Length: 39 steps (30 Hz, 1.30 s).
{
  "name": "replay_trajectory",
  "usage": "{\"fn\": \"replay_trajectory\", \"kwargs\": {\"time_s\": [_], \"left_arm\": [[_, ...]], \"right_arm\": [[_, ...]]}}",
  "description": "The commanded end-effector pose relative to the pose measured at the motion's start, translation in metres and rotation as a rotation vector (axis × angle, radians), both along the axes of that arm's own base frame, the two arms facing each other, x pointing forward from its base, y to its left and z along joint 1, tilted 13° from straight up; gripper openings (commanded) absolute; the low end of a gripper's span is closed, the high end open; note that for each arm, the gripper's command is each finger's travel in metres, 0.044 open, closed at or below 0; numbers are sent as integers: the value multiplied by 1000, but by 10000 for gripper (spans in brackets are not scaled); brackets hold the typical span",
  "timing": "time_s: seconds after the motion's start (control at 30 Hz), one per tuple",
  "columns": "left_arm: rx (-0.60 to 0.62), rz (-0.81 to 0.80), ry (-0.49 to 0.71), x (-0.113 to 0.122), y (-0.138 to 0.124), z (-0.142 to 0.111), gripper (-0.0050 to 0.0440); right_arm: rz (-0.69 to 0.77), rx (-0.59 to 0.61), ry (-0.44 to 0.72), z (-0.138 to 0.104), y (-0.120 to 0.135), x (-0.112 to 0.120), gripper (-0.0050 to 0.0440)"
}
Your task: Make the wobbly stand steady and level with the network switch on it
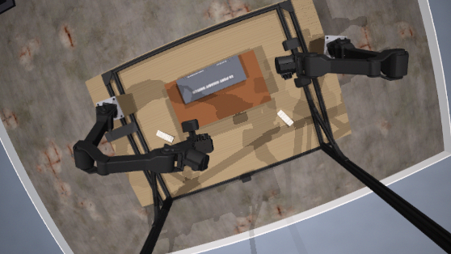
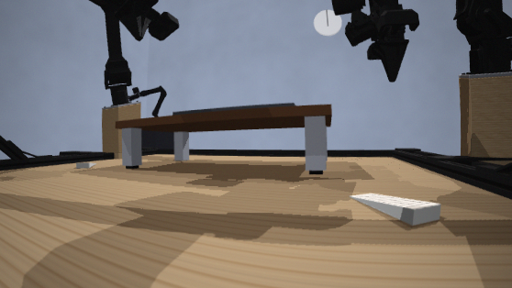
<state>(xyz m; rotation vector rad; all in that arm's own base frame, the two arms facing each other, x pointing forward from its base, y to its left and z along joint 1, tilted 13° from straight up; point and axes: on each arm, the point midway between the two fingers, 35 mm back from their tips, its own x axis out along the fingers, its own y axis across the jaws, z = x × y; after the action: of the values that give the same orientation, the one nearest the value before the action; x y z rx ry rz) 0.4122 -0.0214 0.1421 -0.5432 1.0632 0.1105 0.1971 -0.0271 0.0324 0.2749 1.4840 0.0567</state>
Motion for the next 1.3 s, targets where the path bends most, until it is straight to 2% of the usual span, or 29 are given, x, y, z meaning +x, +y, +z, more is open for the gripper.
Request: {"fn": "replay_trajectory", "kwargs": {"time_s": [0.0, 0.23, 0.57, 1.27], "left_arm": [[-26, 5, 190, -30, -7, -48, 0], [-23, 7, 182, -30, -5, -44, 0], [-51, 26, 429, -78, -13, -88, 0], [-51, 26, 429, -78, -13, -88, 0]], "right_arm": [[0, 0, 0, 0, 0, 0, 0], [0, 0, 0, 0, 0, 0, 0], [0, 0, 0, 0, 0, 0, 0], [0, 0, 0, 0, 0, 0, 0]]}}
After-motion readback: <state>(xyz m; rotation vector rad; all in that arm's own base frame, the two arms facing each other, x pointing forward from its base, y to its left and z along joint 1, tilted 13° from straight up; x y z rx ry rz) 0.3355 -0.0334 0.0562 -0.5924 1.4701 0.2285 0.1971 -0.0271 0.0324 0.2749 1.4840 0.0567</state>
